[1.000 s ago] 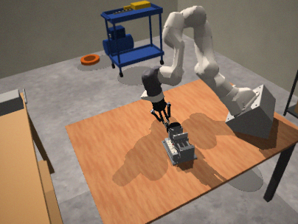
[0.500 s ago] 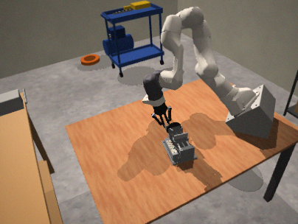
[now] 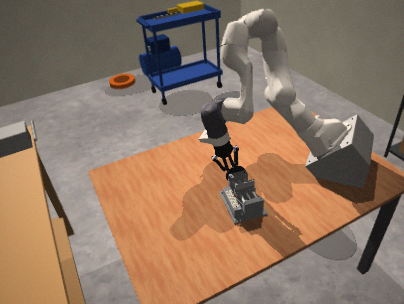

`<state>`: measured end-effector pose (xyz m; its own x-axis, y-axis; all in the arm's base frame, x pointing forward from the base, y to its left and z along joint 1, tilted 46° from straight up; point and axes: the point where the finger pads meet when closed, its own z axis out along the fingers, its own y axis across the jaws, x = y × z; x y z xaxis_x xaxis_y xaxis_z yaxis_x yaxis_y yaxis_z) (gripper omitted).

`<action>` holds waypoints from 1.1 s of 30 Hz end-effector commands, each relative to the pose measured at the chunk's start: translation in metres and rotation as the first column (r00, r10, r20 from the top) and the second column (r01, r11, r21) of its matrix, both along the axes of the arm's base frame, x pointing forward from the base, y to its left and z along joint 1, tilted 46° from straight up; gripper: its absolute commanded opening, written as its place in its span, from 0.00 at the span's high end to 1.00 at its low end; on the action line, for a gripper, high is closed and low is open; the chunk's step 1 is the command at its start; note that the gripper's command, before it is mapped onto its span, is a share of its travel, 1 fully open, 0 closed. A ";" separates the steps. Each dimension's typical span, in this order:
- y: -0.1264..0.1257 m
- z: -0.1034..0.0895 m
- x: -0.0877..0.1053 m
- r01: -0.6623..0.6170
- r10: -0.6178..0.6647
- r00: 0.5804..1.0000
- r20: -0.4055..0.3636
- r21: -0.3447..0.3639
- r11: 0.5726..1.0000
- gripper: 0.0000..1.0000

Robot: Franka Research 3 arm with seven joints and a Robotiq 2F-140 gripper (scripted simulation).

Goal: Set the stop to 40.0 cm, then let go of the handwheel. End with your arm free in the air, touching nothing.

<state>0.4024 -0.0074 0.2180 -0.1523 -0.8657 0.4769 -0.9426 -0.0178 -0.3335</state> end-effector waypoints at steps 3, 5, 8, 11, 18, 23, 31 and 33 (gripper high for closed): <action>-0.002 -0.008 -0.012 0.008 -0.008 1.000 -0.002 0.001 1.000 0.96; -0.002 -0.009 -0.016 0.008 -0.008 1.000 -0.002 0.001 1.000 0.96; -0.001 -0.009 -0.022 0.008 -0.008 1.000 -0.002 0.001 1.000 0.96; 0.000 -0.009 -0.025 0.008 -0.008 1.000 -0.002 0.001 1.000 0.96; 0.003 -0.007 -0.036 0.008 -0.008 1.000 -0.002 0.001 1.000 0.96; 0.007 -0.003 -0.044 0.008 -0.008 1.000 -0.002 0.001 1.000 0.96; 0.014 0.008 -0.053 0.008 -0.008 1.000 -0.002 0.001 1.000 0.96; 0.018 0.014 -0.054 0.008 -0.008 1.000 -0.002 0.001 1.000 0.96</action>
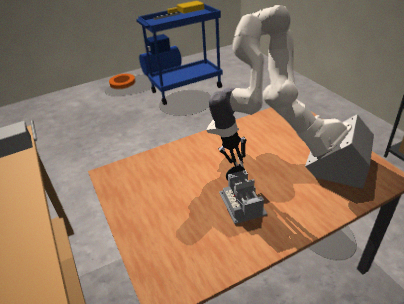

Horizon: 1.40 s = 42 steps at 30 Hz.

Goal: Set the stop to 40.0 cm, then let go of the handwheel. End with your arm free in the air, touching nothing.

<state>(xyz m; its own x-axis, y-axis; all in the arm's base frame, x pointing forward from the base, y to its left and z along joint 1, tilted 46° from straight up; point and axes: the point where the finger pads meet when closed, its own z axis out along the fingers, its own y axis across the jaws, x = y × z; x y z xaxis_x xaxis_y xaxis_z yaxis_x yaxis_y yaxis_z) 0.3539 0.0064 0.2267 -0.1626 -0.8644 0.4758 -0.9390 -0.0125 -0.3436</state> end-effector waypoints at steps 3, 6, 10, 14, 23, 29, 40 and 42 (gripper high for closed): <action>0.009 0.013 -0.006 0.002 -0.002 1.000 -0.013 0.002 1.000 0.96; 0.012 0.020 -0.004 0.002 -0.002 1.000 -0.013 0.002 1.000 0.96; 0.016 0.028 0.000 0.002 -0.002 1.000 -0.013 0.002 1.000 0.96; 0.017 0.031 0.003 0.002 -0.002 1.000 -0.013 0.002 1.000 0.96; 0.019 0.041 0.022 0.002 -0.002 1.000 -0.013 0.002 1.000 0.96; 0.018 0.042 0.032 0.002 -0.002 1.000 -0.013 0.002 1.000 0.96; 0.010 0.035 0.052 0.002 -0.002 1.000 -0.013 0.002 1.000 0.96; 0.007 0.032 0.056 0.002 -0.002 1.000 -0.013 0.002 1.000 0.96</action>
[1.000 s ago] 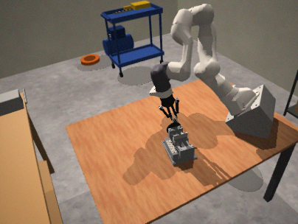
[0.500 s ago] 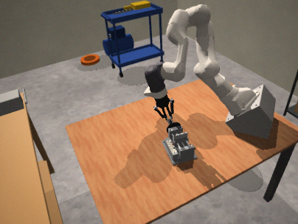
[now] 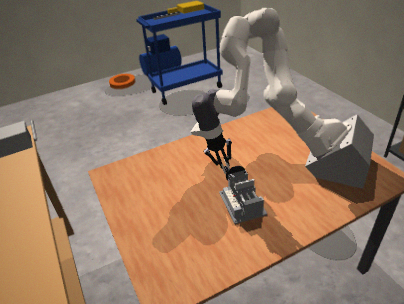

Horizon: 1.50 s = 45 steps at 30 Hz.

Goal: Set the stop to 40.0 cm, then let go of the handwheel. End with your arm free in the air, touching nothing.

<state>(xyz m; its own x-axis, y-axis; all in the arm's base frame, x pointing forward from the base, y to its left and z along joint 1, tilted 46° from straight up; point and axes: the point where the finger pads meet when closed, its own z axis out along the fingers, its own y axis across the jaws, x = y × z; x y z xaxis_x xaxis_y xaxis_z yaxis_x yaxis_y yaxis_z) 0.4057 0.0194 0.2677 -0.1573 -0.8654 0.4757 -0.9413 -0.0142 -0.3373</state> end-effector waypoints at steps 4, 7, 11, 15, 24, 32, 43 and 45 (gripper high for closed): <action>-0.010 -0.017 0.008 0.004 -0.004 1.000 -0.006 0.000 1.000 0.96; -0.014 -0.023 0.010 0.004 -0.004 1.000 -0.006 0.000 1.000 0.96; -0.020 -0.034 0.009 0.004 -0.004 1.000 -0.006 0.000 1.000 0.96; -0.024 -0.042 0.005 0.004 -0.004 1.000 -0.006 0.000 1.000 0.96; -0.027 -0.051 -0.004 0.004 -0.004 1.000 -0.006 0.000 1.000 0.96; -0.028 -0.058 -0.017 0.004 -0.004 1.000 -0.006 0.000 1.000 0.96; -0.027 -0.059 -0.030 0.004 -0.004 1.000 -0.006 0.000 1.000 0.96; -0.026 -0.059 -0.032 0.004 -0.004 1.000 -0.006 0.000 1.000 0.96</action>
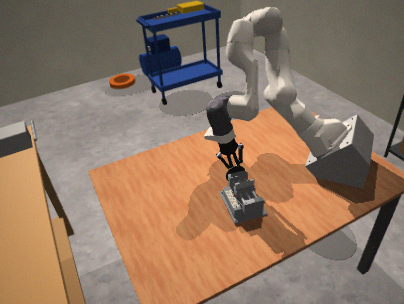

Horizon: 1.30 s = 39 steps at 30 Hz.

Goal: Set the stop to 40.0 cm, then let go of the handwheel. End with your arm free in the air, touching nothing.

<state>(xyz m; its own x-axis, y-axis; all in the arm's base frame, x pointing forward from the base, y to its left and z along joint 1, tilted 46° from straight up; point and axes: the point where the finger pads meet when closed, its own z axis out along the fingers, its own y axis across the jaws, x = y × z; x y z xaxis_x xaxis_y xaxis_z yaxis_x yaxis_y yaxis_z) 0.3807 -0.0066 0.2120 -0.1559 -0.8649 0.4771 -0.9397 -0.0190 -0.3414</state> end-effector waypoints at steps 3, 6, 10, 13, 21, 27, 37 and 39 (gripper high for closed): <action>0.001 -0.002 -0.011 0.009 -0.009 1.000 -0.010 0.003 1.000 0.96; 0.002 -0.001 -0.014 0.009 -0.009 1.000 -0.010 0.003 1.000 0.96; 0.003 0.000 -0.017 0.009 -0.009 1.000 -0.010 0.003 1.000 0.96; 0.004 0.001 -0.019 0.009 -0.009 1.000 -0.010 0.003 1.000 0.96; 0.008 0.006 -0.025 0.009 -0.009 1.000 -0.010 0.003 1.000 0.96; 0.011 0.010 -0.029 0.009 -0.009 1.000 -0.010 0.003 1.000 0.96; 0.016 0.018 -0.032 0.009 -0.009 1.000 -0.010 0.003 1.000 0.96; 0.017 0.020 -0.033 0.009 -0.009 1.000 -0.011 0.003 1.000 0.96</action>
